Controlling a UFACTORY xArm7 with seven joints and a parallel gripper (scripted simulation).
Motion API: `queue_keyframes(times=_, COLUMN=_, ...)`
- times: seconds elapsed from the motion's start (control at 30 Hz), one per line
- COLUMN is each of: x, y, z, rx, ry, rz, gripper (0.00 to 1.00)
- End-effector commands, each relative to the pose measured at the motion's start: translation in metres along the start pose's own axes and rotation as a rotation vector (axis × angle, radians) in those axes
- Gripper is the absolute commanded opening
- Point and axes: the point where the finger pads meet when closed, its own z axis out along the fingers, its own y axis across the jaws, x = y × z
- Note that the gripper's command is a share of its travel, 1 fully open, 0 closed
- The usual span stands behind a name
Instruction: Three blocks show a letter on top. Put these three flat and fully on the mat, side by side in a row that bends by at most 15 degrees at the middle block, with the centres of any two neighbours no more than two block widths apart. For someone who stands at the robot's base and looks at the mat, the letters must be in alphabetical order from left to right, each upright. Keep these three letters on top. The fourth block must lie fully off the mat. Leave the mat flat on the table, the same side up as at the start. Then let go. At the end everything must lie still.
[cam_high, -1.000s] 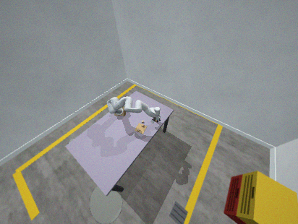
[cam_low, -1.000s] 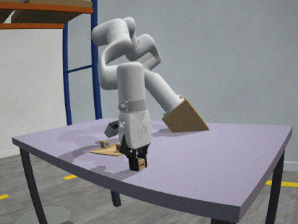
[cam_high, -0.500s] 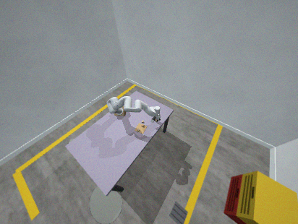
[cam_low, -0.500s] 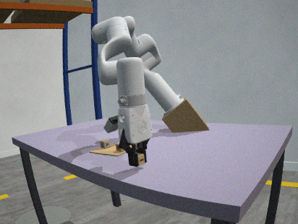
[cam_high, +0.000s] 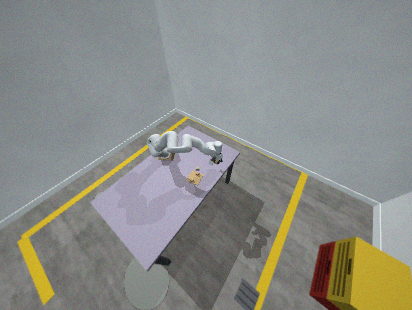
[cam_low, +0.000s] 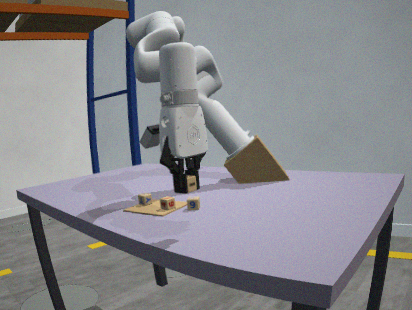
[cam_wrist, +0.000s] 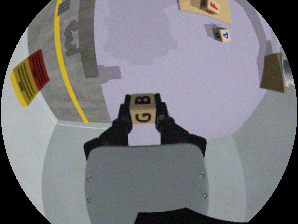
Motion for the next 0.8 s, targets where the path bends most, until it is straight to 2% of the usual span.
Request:
queue_keyframes(times=0.0, x=-0.001, y=-0.001, z=-0.007, rx=0.003, ry=-0.003, rz=0.0, gripper=0.27)
queue_keyframes(times=0.3, x=-0.001, y=-0.001, z=-0.007, rx=0.004, ry=-0.003, rz=0.0, gripper=0.27)
queue_keyframes(times=0.37, x=0.007, y=-0.001, z=-0.009, rx=0.006, ry=0.002, rz=0.004, gripper=0.27)
queue_keyframes(times=0.43, x=0.031, y=-0.001, z=-0.015, rx=0.014, ry=0.016, rz=0.016, gripper=0.27)
queue_keyframes(times=0.5, x=0.068, y=0.003, z=-0.022, rx=0.022, ry=0.035, rz=0.036, gripper=0.27)
queue_keyframes(times=0.77, x=0.155, y=0.032, z=-0.029, rx=0.025, ry=0.057, rz=0.072, gripper=0.27)
